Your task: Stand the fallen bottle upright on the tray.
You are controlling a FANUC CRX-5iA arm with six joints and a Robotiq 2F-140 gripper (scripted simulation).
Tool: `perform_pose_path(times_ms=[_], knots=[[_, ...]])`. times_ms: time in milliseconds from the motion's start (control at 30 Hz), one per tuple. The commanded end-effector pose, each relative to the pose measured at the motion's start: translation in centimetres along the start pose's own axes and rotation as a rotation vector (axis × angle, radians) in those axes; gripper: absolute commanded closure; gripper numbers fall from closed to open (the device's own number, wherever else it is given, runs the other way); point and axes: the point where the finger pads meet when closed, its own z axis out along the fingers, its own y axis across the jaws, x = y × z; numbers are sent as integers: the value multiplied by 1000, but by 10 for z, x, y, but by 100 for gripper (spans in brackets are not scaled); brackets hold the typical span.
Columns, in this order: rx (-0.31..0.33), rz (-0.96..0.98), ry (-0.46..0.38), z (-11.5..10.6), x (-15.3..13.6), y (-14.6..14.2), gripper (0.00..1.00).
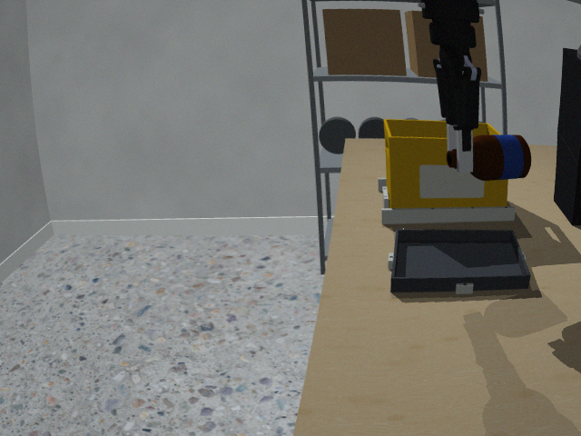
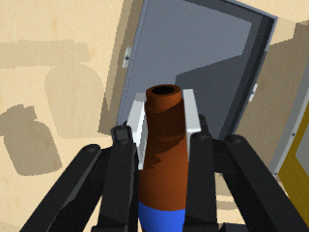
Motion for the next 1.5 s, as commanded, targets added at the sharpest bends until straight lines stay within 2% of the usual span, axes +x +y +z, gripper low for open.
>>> perform_pose_path(times_ms=[0,500,1467], knots=[[-1,44,1,0,0,0,100],[-1,202,1,0,0,0,100],[-1,207,1,0,0,0,100]])
